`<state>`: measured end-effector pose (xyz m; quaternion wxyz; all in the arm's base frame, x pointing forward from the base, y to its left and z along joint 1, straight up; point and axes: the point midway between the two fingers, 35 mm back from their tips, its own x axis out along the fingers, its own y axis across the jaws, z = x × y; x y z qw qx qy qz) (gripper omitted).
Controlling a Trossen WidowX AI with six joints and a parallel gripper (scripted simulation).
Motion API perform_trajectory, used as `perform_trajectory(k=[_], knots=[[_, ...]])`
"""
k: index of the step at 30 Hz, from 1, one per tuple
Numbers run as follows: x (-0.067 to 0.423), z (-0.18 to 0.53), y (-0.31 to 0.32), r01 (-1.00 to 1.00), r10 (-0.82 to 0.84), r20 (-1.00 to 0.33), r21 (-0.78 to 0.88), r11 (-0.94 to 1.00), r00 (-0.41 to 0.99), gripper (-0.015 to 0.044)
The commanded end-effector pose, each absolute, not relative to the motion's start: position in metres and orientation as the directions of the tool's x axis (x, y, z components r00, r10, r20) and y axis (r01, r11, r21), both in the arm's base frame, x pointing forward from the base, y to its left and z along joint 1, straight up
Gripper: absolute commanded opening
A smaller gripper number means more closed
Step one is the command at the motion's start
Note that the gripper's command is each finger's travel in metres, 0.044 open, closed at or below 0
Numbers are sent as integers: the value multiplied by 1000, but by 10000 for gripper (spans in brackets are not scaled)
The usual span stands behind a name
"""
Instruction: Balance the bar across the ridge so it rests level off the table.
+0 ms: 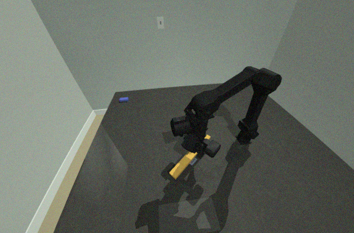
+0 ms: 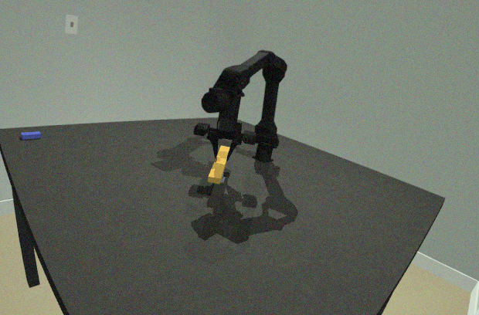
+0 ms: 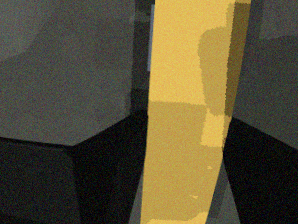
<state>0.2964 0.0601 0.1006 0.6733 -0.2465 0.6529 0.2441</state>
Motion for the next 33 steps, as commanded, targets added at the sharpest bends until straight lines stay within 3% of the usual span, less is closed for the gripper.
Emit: perform_trajectory(k=[1, 33], knots=[[297, 100, 60, -648, 6, -1000, -15, 762, 31, 0], [297, 97, 60, -648, 6, -1000, -15, 762, 31, 0]])
